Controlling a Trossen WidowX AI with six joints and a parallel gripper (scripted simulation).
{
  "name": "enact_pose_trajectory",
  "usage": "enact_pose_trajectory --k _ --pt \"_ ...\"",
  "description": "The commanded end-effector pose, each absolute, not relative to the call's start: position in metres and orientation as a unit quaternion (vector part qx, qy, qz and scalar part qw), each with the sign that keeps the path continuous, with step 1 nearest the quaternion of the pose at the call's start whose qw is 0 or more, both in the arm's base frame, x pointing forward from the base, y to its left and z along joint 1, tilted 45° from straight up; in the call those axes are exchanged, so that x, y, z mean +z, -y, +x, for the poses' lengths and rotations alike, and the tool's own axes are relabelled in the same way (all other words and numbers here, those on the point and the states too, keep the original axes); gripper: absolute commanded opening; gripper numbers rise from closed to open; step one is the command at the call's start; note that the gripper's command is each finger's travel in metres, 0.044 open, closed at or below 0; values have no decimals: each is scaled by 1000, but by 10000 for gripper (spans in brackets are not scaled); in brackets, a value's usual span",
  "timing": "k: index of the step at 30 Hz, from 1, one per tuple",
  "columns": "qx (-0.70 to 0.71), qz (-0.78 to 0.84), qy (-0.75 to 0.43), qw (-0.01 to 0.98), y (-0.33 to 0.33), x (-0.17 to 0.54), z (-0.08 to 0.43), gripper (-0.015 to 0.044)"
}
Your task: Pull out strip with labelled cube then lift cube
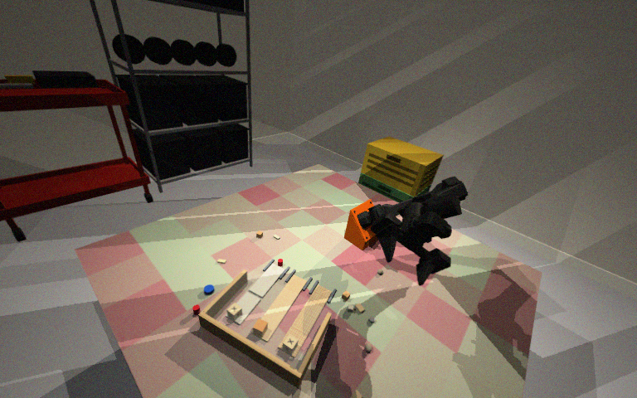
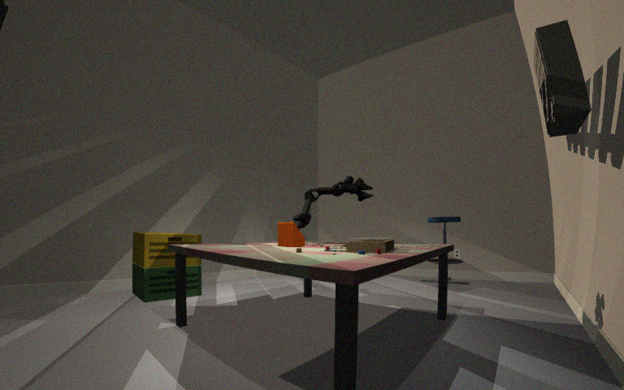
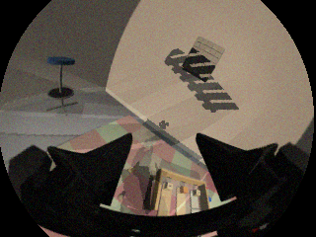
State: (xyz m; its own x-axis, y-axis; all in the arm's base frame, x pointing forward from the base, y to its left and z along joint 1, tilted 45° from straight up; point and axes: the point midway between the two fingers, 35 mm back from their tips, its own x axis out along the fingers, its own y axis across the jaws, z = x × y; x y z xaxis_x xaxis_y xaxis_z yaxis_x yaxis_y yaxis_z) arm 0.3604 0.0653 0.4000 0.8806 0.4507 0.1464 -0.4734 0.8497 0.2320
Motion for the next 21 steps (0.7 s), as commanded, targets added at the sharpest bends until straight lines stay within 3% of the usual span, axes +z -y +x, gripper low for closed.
enact_pose_trajectory --k 1,9,16,21 --pt "225 142 -35 963 -39 332 376 400" --pt "196 202 -160 946 11 215 370 400" --pt "171 303 -251 903 44 120 327 400" --pt "163 343 -270 885 48 95 308 400"
